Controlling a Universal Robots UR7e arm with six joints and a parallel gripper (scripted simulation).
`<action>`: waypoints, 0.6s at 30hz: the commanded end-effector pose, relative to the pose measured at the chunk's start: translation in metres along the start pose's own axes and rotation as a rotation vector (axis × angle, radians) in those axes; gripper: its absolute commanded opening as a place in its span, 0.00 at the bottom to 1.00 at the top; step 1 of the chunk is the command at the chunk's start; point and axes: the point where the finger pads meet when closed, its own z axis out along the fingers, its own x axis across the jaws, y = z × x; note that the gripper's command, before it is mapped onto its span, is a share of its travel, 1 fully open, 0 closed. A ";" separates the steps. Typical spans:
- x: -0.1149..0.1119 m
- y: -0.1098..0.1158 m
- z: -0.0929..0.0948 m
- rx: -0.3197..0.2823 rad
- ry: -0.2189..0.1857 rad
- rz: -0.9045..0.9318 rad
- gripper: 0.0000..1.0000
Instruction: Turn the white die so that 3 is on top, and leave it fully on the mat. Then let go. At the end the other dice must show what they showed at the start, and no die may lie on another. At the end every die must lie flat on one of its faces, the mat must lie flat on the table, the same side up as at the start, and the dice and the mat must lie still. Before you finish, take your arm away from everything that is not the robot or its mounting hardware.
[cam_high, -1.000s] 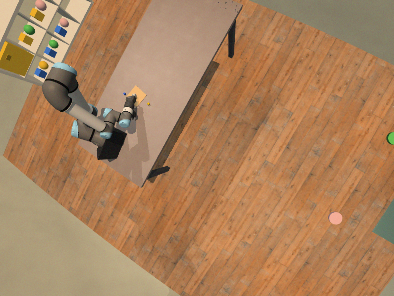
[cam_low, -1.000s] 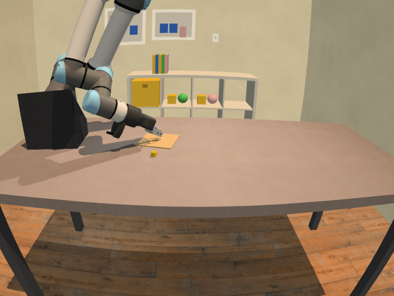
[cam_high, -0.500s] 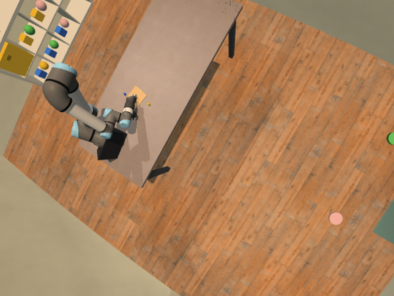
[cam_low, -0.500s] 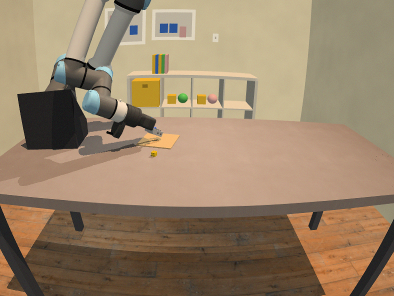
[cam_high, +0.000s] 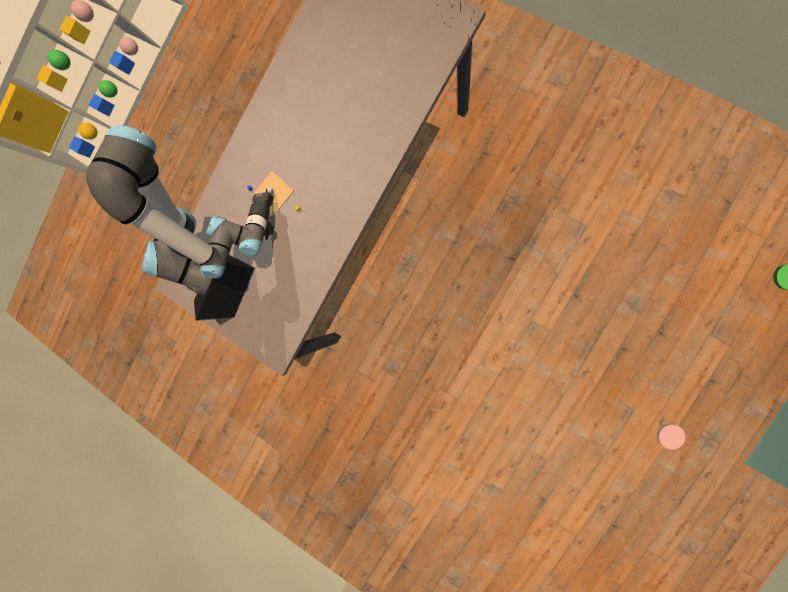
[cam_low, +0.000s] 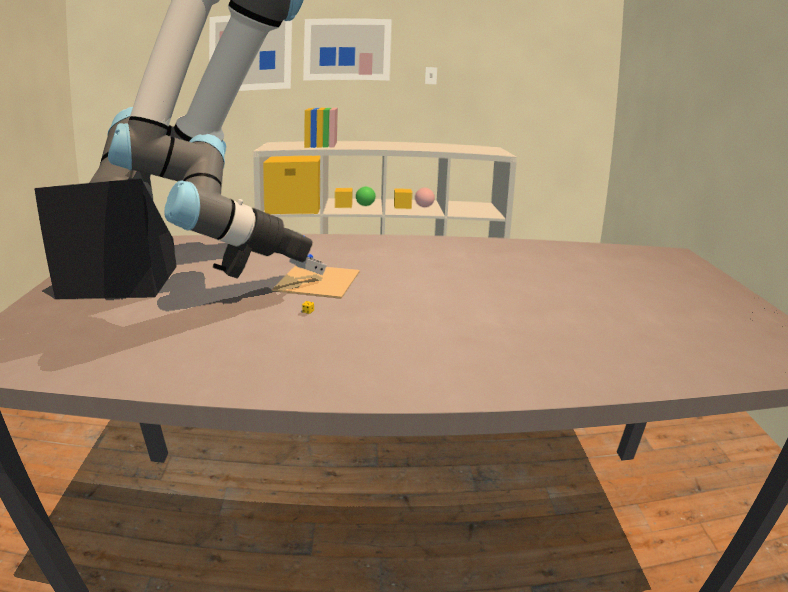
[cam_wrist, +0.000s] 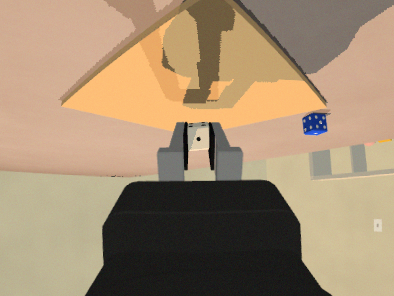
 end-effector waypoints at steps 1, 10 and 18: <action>0.000 -0.002 0.001 0.000 -0.001 -0.001 0.34; 0.000 -0.007 0.004 0.000 -0.001 -0.001 0.34; 0.000 -0.008 0.005 0.000 -0.001 -0.001 0.34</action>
